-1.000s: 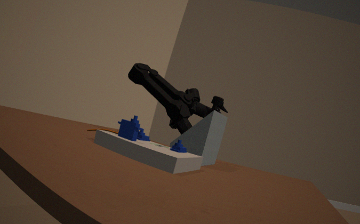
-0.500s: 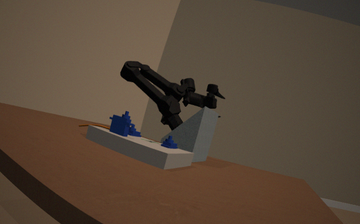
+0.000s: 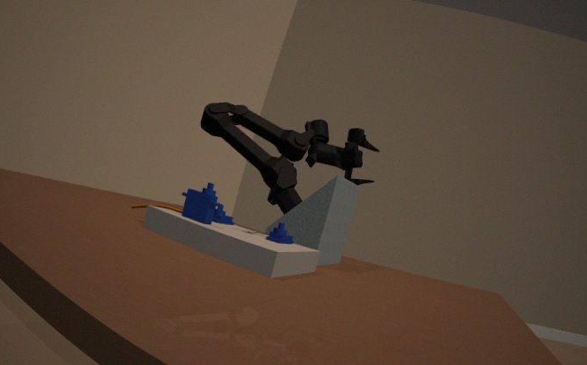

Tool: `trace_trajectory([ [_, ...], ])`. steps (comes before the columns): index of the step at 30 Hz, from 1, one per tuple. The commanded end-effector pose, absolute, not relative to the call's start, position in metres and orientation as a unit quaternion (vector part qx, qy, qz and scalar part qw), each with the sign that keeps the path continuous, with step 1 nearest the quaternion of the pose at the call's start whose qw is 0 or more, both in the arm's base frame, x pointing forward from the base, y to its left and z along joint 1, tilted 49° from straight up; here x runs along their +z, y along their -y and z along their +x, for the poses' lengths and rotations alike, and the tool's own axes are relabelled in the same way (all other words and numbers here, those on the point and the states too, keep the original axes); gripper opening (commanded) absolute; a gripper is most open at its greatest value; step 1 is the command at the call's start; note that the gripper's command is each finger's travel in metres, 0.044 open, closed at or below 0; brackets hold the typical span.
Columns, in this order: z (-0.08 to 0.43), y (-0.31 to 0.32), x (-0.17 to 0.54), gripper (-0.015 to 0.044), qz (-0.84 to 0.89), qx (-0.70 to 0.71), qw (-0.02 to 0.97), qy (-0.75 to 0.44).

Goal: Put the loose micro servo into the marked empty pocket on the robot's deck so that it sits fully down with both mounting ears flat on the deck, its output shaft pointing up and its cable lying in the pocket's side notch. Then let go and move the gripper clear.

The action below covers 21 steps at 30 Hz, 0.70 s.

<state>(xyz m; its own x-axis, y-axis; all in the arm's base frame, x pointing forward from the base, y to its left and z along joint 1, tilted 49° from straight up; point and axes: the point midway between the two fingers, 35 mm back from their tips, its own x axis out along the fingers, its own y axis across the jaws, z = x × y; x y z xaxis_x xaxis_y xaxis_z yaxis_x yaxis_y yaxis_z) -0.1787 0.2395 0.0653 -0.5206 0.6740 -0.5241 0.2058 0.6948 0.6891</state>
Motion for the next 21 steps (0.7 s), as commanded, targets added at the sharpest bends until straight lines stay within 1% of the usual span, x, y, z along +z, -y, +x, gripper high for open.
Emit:
trace_trajectory([
  [1, -0.169, -0.250, 0.065, 0.0440, 0.276, 0.285, 0.428, -0.812],
  [8, -0.139, -0.273, 0.062, 0.0440, 0.279, 0.304, 0.494, -0.765],
  [21, -0.061, -0.308, 0.054, 0.0440, 0.235, 0.321, 0.638, -0.660],
])
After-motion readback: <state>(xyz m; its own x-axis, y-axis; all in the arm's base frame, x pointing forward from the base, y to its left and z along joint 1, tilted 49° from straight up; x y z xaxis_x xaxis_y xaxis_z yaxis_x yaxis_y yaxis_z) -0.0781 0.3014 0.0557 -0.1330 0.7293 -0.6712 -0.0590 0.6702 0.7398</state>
